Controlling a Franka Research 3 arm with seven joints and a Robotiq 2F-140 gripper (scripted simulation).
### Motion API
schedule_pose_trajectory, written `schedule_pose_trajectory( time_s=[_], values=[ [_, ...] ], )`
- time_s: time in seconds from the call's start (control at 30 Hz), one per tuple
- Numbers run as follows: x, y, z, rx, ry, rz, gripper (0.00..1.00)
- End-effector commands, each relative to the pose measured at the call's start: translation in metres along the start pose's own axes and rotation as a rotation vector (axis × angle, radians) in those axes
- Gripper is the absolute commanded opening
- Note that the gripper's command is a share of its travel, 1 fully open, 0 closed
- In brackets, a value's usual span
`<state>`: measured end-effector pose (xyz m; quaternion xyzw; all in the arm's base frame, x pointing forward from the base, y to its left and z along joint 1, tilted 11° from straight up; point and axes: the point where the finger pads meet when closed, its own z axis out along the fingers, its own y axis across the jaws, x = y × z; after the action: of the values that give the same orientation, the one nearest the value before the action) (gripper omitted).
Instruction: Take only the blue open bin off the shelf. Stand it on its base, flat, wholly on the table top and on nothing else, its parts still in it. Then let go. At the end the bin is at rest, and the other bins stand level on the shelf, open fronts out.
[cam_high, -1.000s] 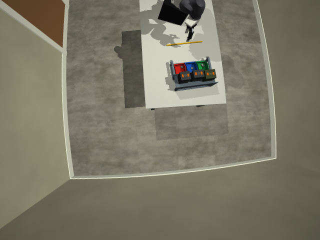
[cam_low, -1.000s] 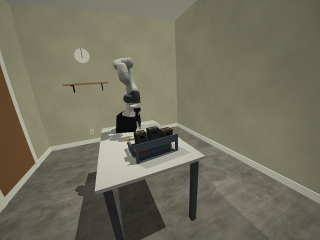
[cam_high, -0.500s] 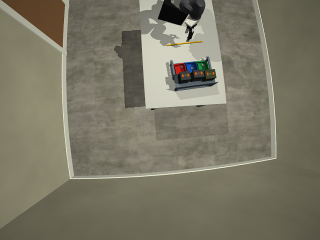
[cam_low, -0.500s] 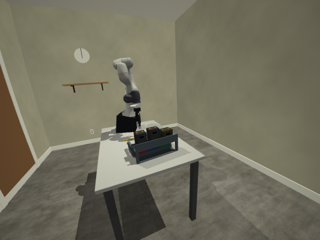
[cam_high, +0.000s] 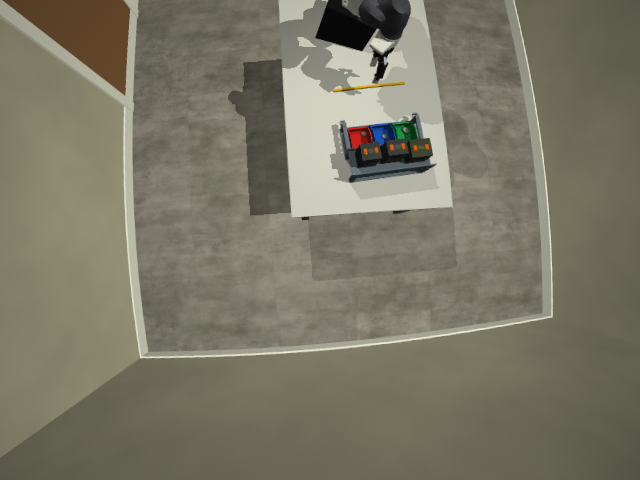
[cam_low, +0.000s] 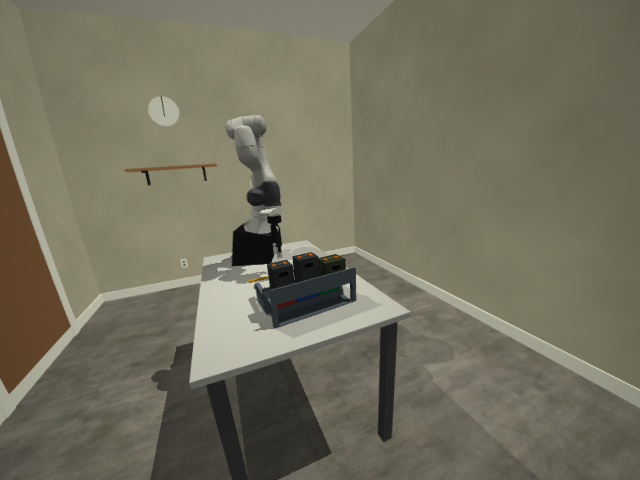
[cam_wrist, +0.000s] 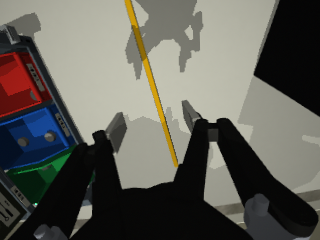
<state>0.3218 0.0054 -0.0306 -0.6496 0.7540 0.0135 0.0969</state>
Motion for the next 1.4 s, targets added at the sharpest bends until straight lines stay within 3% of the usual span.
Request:
schedule_pose_trajectory(
  time_s=[0.0,0.23,0.27,0.4,0.8,0.83,0.97,1.37],
  values=[
    [-0.010,-0.005,-0.027,-0.041,-0.023,-0.094,0.57],
    [-0.010,-0.005,-0.027,-0.041,-0.023,-0.094,0.57],
    [-0.002,0.000,-0.005,-0.009,-0.004,-0.022,0.57],
    [-0.010,-0.005,-0.027,-0.041,-0.023,-0.094,0.57],
    [-0.010,-0.005,-0.027,-0.041,-0.023,-0.094,0.57],
    [-0.002,0.000,-0.005,-0.009,-0.004,-0.021,0.57],
    [-0.010,-0.005,-0.027,-0.041,-0.023,-0.094,0.57],
    [-0.010,-0.005,-0.027,-0.041,-0.023,-0.094,0.57]
  ],
)
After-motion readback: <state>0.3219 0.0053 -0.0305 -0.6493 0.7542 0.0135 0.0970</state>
